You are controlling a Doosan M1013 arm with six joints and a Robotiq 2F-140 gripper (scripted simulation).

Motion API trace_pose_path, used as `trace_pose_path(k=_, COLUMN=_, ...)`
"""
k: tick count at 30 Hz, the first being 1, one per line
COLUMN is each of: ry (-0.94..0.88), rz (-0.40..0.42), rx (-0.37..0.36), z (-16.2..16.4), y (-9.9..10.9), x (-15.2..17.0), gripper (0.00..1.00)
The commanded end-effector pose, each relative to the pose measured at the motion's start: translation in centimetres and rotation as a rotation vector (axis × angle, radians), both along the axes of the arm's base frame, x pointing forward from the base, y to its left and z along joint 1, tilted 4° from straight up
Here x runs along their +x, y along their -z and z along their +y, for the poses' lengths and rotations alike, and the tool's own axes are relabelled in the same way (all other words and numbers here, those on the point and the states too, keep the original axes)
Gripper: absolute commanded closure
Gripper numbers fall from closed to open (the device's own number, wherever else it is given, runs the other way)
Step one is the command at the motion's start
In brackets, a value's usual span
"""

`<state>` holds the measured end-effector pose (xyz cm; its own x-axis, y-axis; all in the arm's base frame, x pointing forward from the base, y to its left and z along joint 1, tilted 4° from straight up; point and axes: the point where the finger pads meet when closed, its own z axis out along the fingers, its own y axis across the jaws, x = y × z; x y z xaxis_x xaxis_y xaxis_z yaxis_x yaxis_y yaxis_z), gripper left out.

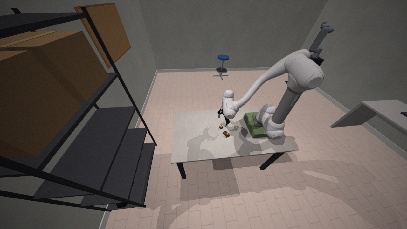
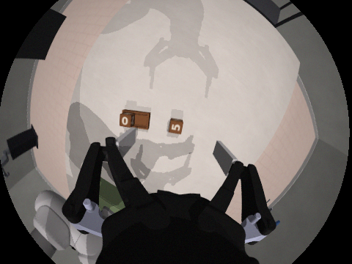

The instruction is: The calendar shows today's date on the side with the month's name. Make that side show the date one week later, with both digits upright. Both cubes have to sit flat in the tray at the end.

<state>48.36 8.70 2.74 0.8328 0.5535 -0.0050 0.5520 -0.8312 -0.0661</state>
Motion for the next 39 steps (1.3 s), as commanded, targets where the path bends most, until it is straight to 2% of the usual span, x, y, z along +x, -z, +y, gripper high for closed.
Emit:
trace_pose_path(k=1, ry=0.0, rz=0.0, rx=0.0, z=0.0, y=0.0, x=0.0, gripper=0.0)
trace_pose_path(k=11, ry=-0.006, rz=0.0, rx=0.0, z=0.0, y=0.0, x=0.0, gripper=0.0)
trace_pose_path(k=15, ry=-0.062, rz=-0.003, rx=0.003, z=0.2, y=0.0, x=-0.1, gripper=0.0)
trace_pose_path(k=25, ry=-0.438, rz=-0.023, rx=0.018, z=1.6, y=-0.2, x=-0.8, gripper=0.0)
trace_pose_path(k=28, ry=-0.464, rz=-0.025, rx=0.019, z=1.7, y=-0.2, x=-0.9, gripper=0.0)
trace_pose_path(k=30, ry=-0.602, rz=-0.032, rx=0.024, z=2.3, y=-0.2, x=-1.2, gripper=0.0)
trace_pose_path(k=32, ry=-0.628, rz=-0.033, rx=0.025, z=2.3, y=-0.2, x=-1.2, gripper=0.0)
trace_pose_path(k=39, ry=-0.903, rz=-0.048, rx=0.037, z=3.3, y=-0.3, x=-1.8, gripper=0.0)
